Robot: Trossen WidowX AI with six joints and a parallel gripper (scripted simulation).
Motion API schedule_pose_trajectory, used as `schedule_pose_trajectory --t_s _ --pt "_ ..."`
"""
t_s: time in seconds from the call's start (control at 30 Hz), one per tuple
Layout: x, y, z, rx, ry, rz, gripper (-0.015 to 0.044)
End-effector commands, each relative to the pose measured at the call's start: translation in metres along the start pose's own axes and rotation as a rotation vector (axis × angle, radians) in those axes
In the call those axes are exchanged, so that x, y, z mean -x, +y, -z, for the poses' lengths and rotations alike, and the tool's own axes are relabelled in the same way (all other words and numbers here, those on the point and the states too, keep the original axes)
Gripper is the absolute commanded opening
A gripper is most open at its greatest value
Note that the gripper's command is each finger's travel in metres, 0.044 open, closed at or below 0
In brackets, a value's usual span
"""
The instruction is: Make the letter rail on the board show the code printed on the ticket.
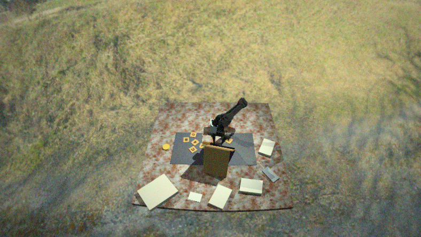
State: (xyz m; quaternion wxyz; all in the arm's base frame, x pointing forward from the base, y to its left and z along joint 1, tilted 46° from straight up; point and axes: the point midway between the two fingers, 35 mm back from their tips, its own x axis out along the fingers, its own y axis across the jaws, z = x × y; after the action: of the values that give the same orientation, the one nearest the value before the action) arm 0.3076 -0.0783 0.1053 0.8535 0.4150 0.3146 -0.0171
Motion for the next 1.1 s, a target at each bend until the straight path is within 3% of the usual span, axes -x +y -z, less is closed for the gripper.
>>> schedule_pose_trajectory --t_s 0.0,0.1,0.47,1.07 --pt "-0.001 -0.003 0.001 0.0 0.003 0.0 0.0" --pt "-0.001 -0.004 0.001 0.0 0.003 0.0 0.0" --pt "0.004 -0.003 0.0 0.0 0.003 0.0 0.0289" --pt "0.021 -0.004 0.0 0.0 0.004 0.001 0.0295"
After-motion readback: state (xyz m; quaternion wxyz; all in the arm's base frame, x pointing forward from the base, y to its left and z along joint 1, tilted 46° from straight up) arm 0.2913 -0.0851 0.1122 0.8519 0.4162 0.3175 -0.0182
